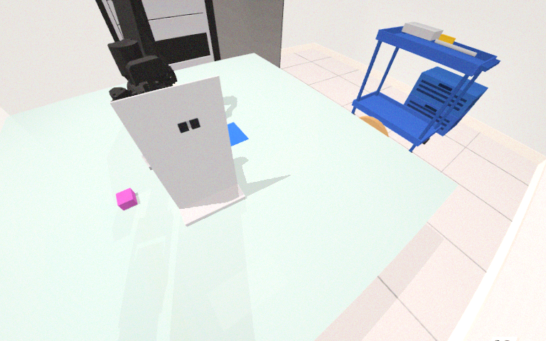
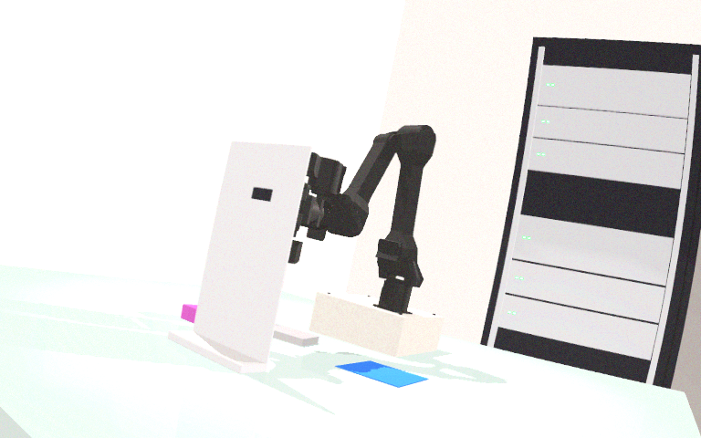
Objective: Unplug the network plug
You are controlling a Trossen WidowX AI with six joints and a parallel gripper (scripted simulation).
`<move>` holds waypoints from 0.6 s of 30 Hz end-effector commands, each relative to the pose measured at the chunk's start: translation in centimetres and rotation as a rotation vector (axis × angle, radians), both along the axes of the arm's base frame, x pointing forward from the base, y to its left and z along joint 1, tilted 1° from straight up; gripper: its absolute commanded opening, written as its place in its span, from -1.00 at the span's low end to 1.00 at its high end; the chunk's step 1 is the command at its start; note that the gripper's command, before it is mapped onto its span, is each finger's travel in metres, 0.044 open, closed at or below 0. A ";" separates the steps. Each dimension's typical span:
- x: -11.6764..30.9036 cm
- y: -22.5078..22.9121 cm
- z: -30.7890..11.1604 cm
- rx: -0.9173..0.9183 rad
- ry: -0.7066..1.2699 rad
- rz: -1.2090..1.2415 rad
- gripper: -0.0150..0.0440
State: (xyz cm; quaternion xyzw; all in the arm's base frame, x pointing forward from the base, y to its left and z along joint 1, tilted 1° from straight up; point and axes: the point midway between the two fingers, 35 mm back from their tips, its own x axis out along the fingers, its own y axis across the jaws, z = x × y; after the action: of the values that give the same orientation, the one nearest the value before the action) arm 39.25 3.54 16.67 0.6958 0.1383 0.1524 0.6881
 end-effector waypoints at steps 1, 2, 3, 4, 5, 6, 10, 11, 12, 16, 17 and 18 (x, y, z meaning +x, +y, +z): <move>-0.4 -0.1 0.0 0.005 0.003 -0.001 -0.49; -0.4 -0.1 0.0 0.005 0.003 -0.001 -0.49; -0.5 -0.1 0.0 0.005 0.003 -0.001 -0.49; -0.5 -0.1 0.0 0.005 0.003 -0.001 -0.49; -0.6 -0.1 0.0 0.005 0.003 -0.001 -0.49; -0.7 -0.1 0.0 0.005 0.003 -0.001 -0.49; -0.9 -0.2 -0.1 0.005 0.004 -0.001 -0.49; -1.0 -0.2 -0.1 0.005 0.004 -0.001 -0.49; -1.0 -0.2 -0.1 0.005 0.004 -0.001 -0.49; -1.3 -0.2 -0.1 0.005 0.004 -0.001 -0.49; -1.3 -0.3 -0.1 0.005 0.004 -0.001 -0.49; -1.4 -0.3 -0.1 0.005 0.004 -0.001 -0.49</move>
State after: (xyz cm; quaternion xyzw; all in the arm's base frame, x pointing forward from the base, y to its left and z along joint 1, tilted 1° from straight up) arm 38.18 3.31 16.56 0.6965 0.1378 0.1497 0.6882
